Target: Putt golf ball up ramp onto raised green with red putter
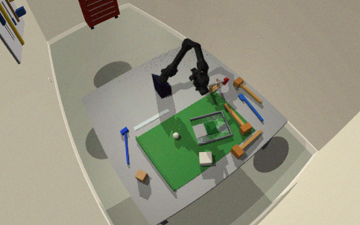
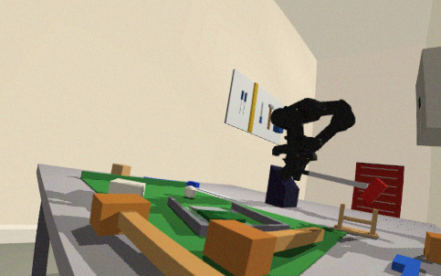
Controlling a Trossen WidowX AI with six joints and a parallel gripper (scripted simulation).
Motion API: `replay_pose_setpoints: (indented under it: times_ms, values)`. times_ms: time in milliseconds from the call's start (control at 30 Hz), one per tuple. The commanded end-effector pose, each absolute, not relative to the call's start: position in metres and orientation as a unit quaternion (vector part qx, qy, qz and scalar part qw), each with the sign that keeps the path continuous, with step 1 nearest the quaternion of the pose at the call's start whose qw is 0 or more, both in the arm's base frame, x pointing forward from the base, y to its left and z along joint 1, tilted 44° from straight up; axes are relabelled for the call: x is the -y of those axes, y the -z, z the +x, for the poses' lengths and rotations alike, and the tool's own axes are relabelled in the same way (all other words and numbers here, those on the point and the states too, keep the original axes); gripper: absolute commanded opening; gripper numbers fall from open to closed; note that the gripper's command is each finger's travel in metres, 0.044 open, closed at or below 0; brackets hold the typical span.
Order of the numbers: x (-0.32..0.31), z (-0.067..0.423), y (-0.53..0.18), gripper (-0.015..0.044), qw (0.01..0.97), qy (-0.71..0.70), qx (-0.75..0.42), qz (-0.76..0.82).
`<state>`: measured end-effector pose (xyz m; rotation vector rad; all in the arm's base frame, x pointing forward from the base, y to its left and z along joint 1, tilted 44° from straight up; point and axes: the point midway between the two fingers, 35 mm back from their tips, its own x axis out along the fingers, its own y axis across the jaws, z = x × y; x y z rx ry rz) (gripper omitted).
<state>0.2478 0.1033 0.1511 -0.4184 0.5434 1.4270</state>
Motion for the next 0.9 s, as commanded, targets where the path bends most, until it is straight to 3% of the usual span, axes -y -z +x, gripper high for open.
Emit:
replay_pose_setpoints:
  times_ms: [0,433,867]
  values:
    - [-0.082,0.261,-0.135,0.0,0.721,-0.607,-0.297,-0.151]
    - [-0.007,0.275,-0.078,0.0,0.747,-0.485,-0.454,-0.013]
    - [0.064,0.257,-0.021,0.0,0.729,-0.348,-0.572,0.143]
